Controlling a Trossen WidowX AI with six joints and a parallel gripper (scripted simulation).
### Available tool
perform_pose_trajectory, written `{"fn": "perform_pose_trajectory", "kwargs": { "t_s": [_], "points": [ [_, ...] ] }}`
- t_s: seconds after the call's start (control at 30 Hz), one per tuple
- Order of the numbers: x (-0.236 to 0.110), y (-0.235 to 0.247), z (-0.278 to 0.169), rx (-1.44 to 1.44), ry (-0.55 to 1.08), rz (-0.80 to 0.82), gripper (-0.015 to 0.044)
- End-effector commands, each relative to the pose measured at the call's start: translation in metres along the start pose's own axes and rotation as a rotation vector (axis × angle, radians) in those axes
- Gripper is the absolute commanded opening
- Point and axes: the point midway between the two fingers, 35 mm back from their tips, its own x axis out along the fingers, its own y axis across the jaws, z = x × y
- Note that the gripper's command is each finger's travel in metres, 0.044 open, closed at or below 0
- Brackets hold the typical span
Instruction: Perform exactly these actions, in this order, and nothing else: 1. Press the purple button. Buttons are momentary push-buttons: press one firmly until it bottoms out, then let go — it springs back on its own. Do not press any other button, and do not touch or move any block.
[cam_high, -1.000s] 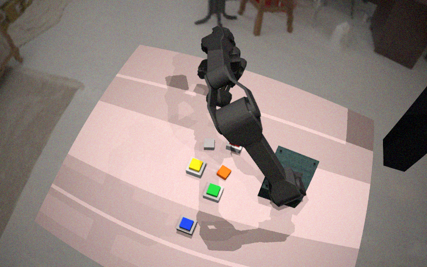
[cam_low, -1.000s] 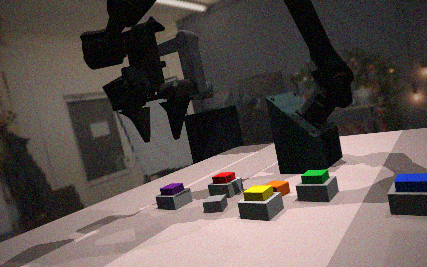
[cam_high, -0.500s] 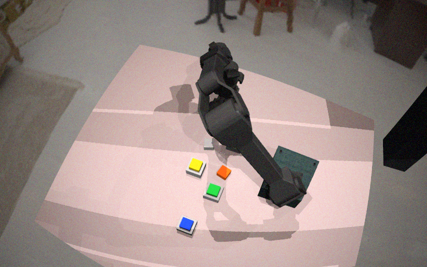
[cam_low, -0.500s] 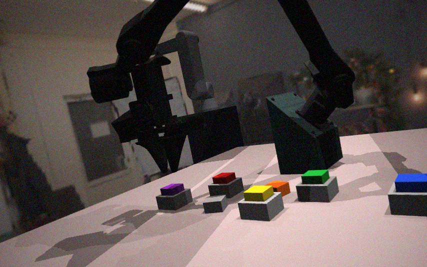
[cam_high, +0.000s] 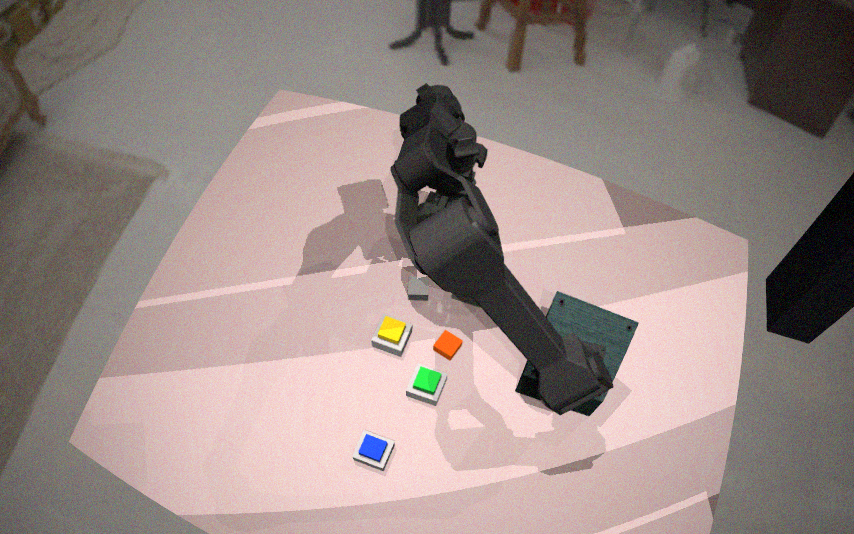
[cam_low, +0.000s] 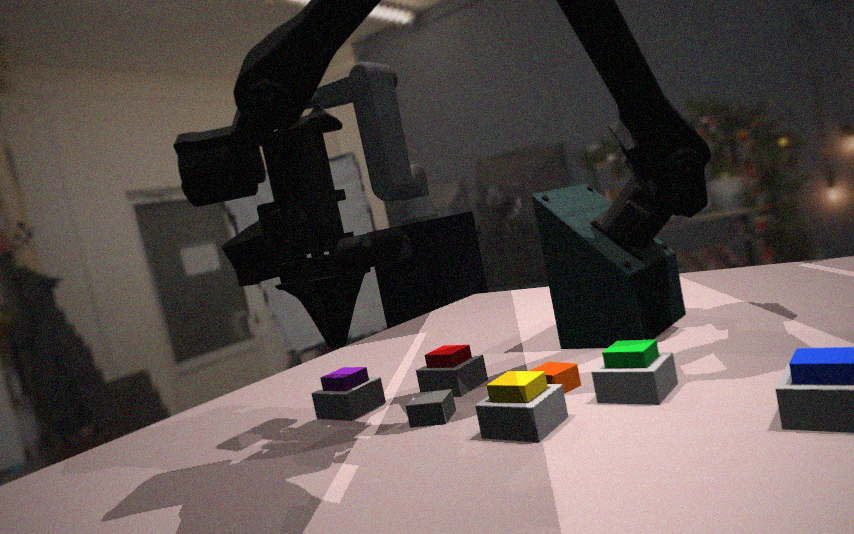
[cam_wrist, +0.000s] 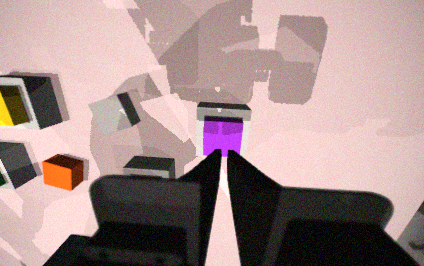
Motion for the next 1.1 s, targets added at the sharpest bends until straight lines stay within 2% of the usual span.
{"fn": "perform_pose_trajectory", "kwargs": {
  "t_s": [0.0,0.53,1.07],
  "points": [
    [0.005,0.0,0.001,0.002,-0.004,0.004,0.002],
    [0.031,0.001,0.001,0.002,-0.004,0.005,0.002],
    [0.033,0.001,0.001,0.002,-0.004,0.005,0.002]
  ]
}}
